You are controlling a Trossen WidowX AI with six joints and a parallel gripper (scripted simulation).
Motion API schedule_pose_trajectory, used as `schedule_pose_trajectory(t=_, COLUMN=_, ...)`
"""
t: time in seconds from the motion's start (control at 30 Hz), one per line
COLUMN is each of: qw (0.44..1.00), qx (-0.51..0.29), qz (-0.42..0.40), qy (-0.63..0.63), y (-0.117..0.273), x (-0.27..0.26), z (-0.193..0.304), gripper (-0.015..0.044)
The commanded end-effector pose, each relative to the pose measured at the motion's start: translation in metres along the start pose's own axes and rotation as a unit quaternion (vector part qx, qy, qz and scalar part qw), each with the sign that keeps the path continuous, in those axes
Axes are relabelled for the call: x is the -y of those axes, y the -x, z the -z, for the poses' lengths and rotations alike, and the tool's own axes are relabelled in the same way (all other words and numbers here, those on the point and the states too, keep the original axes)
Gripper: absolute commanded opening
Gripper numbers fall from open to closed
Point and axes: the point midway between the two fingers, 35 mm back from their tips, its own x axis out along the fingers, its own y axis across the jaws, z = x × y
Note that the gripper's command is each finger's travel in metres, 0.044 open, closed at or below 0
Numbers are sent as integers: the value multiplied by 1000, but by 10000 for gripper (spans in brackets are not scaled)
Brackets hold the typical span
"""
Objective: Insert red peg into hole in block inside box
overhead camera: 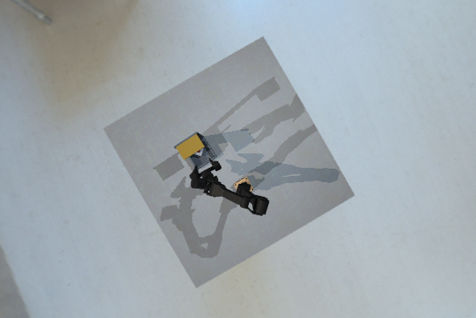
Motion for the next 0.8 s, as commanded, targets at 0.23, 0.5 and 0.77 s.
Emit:
schedule_pose_trajectory(t=0.23, qw=1000, qx=-4, qz=1, qy=-3, y=30, x=-6, z=0, gripper=440)
schedule_pose_trajectory(t=0.5, qw=1000, qx=-4, qz=1, qy=-3, y=30, x=-6, z=0, gripper=440)
schedule_pose_trajectory(t=0.77, qw=1000, qx=-4, qz=1, qy=-3, y=30, x=-6, z=0, gripper=440)
